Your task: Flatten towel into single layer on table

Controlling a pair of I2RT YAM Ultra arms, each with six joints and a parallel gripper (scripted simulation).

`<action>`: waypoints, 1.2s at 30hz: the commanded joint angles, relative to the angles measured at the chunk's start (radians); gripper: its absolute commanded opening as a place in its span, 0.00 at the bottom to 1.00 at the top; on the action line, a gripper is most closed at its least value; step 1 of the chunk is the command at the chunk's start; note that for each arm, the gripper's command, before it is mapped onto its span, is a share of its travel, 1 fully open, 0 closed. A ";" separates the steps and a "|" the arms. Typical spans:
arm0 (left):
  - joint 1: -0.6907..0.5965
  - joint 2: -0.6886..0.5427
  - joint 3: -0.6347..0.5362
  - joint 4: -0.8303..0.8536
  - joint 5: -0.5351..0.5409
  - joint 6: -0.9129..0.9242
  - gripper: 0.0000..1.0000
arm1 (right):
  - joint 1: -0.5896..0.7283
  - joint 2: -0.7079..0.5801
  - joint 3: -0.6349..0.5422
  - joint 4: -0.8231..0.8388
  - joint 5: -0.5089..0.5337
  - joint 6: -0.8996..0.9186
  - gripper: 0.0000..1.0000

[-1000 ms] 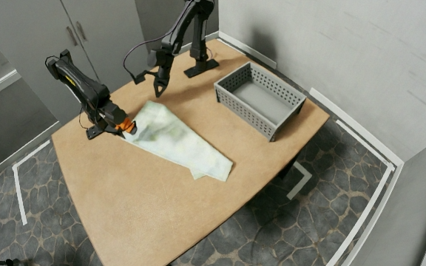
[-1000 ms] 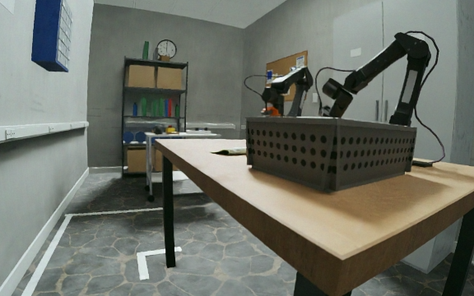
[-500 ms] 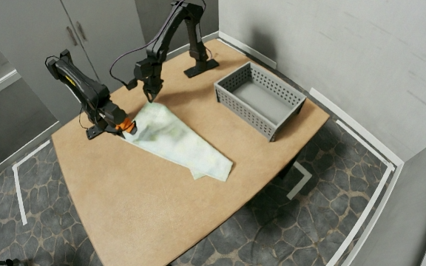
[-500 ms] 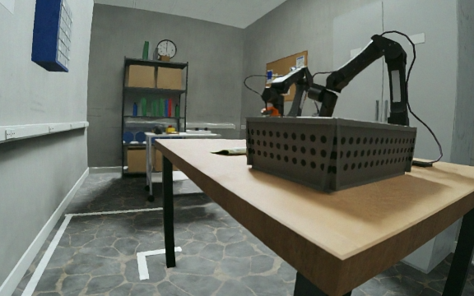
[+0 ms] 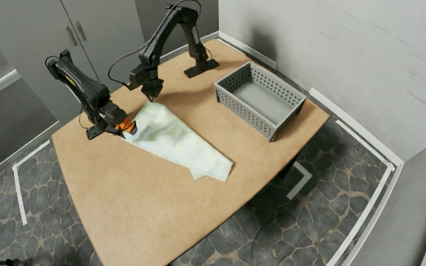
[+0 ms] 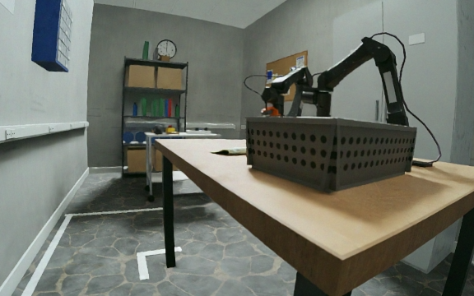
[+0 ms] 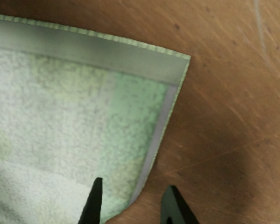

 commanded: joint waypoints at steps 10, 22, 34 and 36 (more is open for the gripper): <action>-0.017 0.016 0.033 0.002 0.017 -0.005 0.34 | 0.031 0.017 -0.020 0.029 0.001 0.025 0.34; 0.015 0.071 -0.102 0.146 0.018 0.021 0.34 | -0.021 0.063 -0.141 0.191 -0.007 -0.021 0.34; -0.011 0.081 -0.108 0.164 0.017 -0.001 0.34 | 0.024 0.095 -0.148 0.237 0.002 0.018 0.34; 0.010 0.104 -0.046 0.169 0.018 0.016 0.34 | 0.047 0.099 -0.160 0.251 0.012 0.041 0.34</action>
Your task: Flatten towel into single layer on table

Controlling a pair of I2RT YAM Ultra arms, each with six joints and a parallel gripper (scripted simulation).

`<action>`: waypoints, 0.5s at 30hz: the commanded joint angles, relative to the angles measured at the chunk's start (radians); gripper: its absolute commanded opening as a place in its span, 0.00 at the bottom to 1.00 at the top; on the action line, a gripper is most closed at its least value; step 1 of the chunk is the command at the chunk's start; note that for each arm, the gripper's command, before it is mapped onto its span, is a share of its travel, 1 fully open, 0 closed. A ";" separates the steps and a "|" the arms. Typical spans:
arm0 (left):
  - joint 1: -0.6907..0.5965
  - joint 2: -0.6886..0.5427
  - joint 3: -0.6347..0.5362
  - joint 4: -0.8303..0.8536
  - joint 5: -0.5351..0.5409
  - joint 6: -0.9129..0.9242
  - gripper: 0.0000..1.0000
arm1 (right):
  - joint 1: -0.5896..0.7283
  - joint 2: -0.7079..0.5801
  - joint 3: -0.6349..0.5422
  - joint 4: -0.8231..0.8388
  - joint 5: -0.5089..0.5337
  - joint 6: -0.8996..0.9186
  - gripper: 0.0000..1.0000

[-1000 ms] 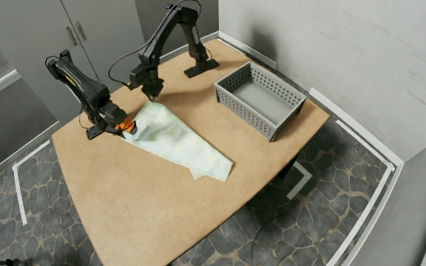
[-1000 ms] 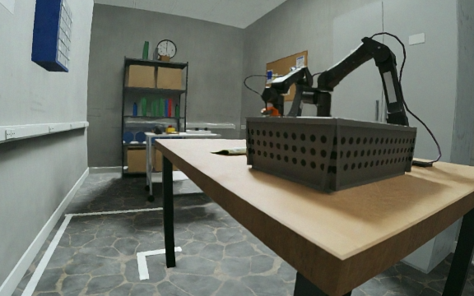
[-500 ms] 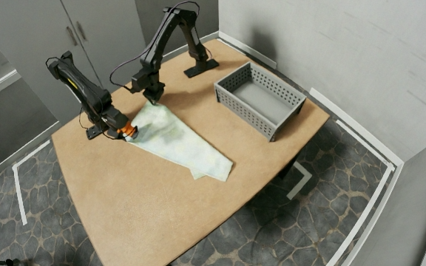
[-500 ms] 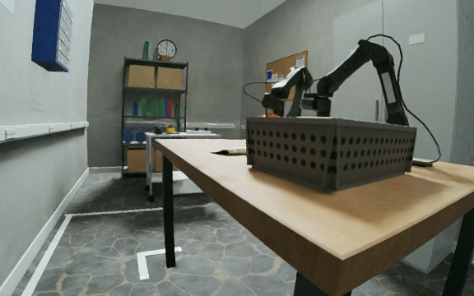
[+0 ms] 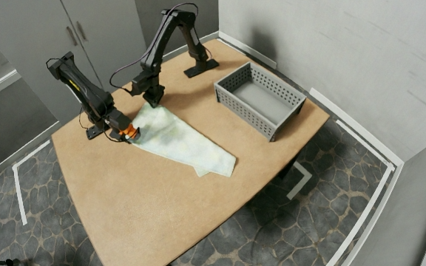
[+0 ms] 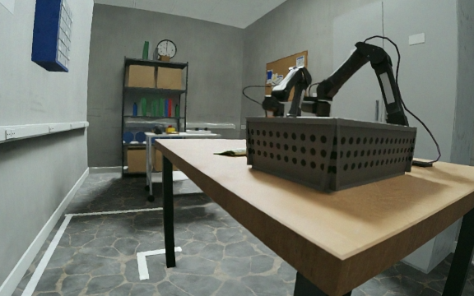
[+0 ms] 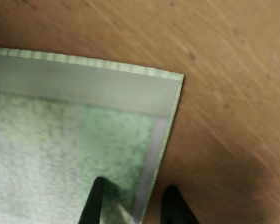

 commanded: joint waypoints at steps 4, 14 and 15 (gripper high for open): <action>0.007 0.036 0.039 0.018 0.014 0.005 0.34 | 0.034 0.030 -0.028 0.051 -0.008 0.029 0.34; 0.009 0.046 0.046 0.001 0.014 0.006 0.19 | 0.035 0.030 -0.028 0.052 -0.001 0.026 0.24; 0.009 0.046 0.047 -0.001 0.014 0.006 0.19 | 0.035 0.030 -0.028 0.052 0.000 0.026 0.24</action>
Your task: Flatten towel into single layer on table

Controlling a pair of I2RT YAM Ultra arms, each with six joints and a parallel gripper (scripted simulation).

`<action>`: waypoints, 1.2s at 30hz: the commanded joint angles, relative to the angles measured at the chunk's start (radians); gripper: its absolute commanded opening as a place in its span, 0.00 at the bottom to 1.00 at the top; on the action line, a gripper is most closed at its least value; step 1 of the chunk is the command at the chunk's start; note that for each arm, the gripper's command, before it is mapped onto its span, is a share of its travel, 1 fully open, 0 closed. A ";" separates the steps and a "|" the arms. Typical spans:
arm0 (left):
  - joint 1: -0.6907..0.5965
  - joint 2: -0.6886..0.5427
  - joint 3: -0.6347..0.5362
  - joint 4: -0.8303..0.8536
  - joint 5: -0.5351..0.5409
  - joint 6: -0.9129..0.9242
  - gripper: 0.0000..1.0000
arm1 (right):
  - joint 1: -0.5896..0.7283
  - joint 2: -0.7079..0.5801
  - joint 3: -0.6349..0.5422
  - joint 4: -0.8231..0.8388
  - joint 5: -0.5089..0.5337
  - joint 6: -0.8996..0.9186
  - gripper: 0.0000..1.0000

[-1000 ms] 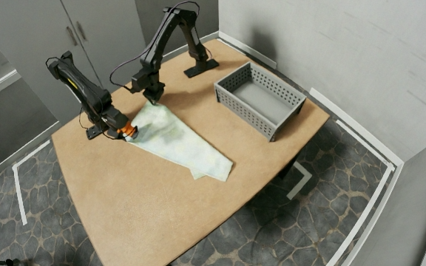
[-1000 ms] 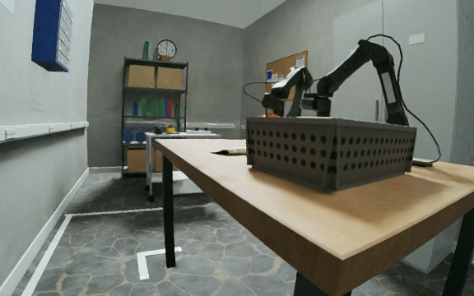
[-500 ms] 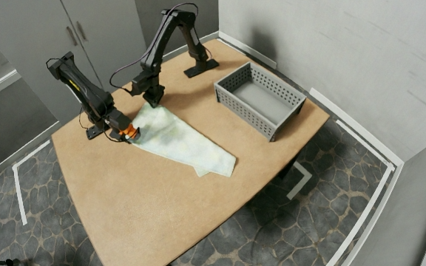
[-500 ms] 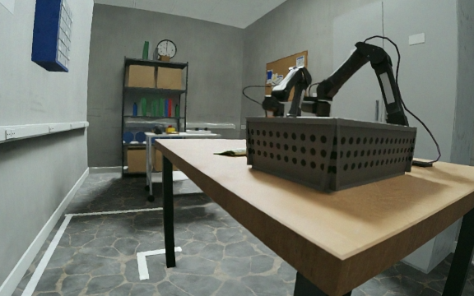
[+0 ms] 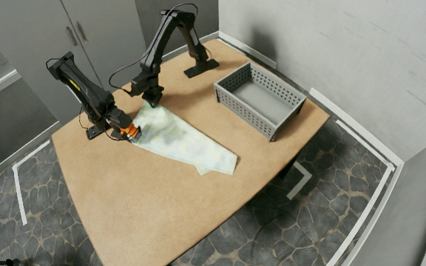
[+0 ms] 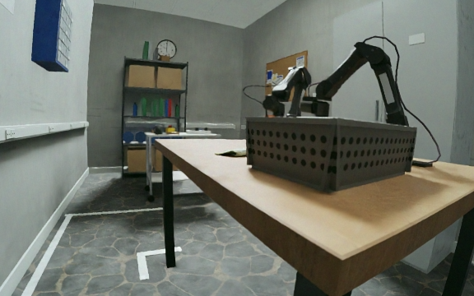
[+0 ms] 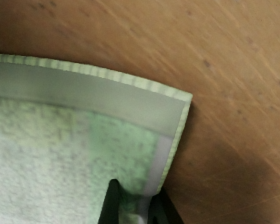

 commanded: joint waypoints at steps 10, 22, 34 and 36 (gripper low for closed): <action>0.016 0.054 0.064 -0.027 0.010 0.013 0.01 | 0.057 -0.025 -0.045 -0.005 0.011 0.051 0.00; -0.008 -0.014 0.079 -0.098 0.017 -0.007 0.00 | 0.017 -0.054 -0.048 -0.032 0.038 0.013 0.00; -0.001 -0.005 0.138 -0.193 0.019 -0.005 0.00 | 0.011 -0.126 0.051 -0.158 0.048 0.006 0.00; -0.001 -0.005 0.138 -0.194 0.019 -0.005 0.00 | 0.011 -0.127 0.051 -0.159 0.048 0.007 0.00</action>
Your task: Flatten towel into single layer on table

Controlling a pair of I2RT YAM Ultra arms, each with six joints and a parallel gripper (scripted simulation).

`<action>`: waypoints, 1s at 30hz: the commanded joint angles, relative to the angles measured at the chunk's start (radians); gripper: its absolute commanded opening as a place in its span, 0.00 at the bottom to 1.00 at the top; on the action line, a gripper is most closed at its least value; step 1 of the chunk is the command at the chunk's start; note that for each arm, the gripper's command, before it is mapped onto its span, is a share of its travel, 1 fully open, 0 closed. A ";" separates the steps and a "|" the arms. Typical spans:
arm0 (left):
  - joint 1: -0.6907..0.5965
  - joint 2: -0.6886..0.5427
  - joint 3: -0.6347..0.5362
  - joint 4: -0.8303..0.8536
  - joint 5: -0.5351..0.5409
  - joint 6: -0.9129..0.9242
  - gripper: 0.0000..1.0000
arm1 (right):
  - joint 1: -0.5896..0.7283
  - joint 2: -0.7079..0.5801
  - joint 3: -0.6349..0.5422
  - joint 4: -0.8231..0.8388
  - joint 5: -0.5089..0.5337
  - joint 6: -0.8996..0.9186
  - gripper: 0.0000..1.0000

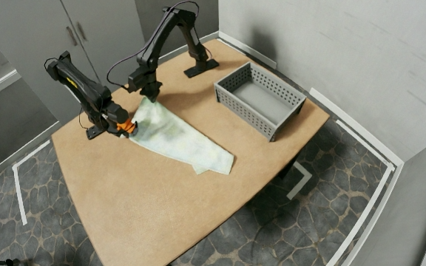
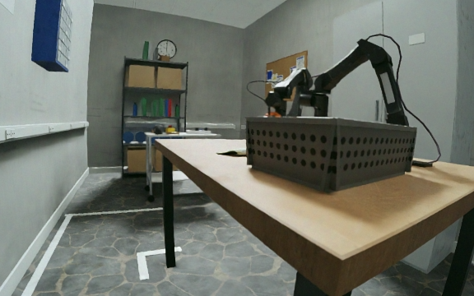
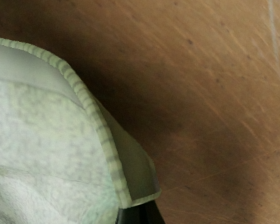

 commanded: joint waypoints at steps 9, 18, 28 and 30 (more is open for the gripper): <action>-0.001 0.006 0.031 -0.037 0.016 -0.005 0.00 | -0.014 -0.030 0.031 -0.027 0.014 -0.006 0.00; 0.027 0.005 0.032 -0.026 0.021 -0.001 0.00 | 0.015 -0.039 0.056 -0.058 0.014 0.016 0.00; 0.091 -0.076 0.049 -0.081 0.040 -0.023 0.00 | 0.013 0.029 0.179 -0.127 0.015 0.015 0.00; 0.091 -0.076 0.049 -0.081 0.040 -0.023 0.00 | 0.013 0.029 0.179 -0.127 0.015 0.015 0.00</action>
